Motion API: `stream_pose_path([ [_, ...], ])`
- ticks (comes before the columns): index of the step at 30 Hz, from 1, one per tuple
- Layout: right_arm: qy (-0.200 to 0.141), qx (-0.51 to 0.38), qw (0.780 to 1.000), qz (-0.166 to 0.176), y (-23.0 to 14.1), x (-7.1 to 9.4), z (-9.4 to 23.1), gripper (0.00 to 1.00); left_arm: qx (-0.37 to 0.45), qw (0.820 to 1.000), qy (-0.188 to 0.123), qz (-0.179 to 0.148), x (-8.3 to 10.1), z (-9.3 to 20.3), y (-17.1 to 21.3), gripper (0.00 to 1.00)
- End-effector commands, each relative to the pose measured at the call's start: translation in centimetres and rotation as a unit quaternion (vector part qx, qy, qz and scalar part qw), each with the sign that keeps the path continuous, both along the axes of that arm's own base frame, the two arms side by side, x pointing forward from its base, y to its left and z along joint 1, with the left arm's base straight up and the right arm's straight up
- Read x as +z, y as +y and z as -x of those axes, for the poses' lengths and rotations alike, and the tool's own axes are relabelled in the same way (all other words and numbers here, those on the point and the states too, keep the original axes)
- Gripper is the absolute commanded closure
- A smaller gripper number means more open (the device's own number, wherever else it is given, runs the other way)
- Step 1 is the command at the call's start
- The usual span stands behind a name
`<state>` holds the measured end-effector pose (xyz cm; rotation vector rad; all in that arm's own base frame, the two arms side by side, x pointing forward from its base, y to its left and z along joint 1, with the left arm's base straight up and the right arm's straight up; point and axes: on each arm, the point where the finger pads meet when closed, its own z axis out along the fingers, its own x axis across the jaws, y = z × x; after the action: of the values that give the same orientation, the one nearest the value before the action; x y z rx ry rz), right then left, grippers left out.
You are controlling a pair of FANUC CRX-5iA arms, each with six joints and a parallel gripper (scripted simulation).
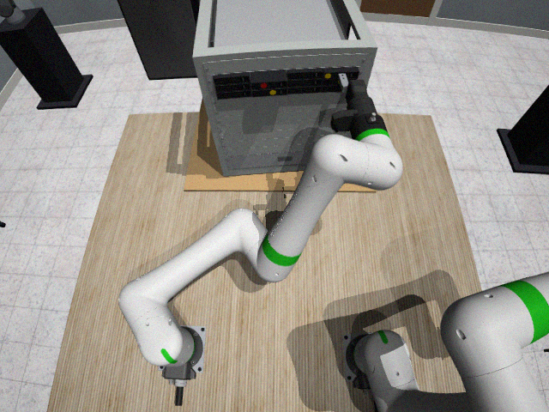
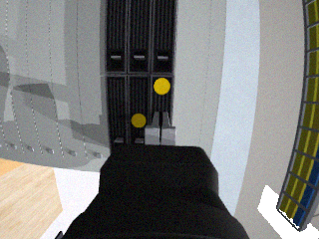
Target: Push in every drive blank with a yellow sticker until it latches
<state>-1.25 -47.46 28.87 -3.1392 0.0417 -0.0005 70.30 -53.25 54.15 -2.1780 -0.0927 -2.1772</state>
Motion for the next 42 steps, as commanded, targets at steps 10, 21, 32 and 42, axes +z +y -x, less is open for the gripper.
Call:
stream_pose_path([
  [10, 0.000, 0.000, 1.000, 0.001, -0.03, 0.10, 0.02, 0.00, 0.000, 1.000, -0.001, 0.001, 0.20, -0.19, 0.09, 1.00],
  [21, 0.000, 0.000, 1.000, 0.001, -0.03, 0.10, 0.02, 0.00, 0.000, 1.000, -0.001, 0.001, 0.20, -0.49, 0.11, 1.00],
  [32, 0.000, 0.000, 1.000, 0.001, -0.03, 0.10, 0.02, 0.00, 0.000, 1.000, -0.001, 0.001, 0.20, -0.50, 0.11, 1.00],
  [42, 0.000, 0.000, 1.000, 0.001, -0.03, 0.10, 0.02, 0.00, 0.000, 1.000, -0.001, 0.001, 0.20, -0.61, 0.12, 1.00],
])
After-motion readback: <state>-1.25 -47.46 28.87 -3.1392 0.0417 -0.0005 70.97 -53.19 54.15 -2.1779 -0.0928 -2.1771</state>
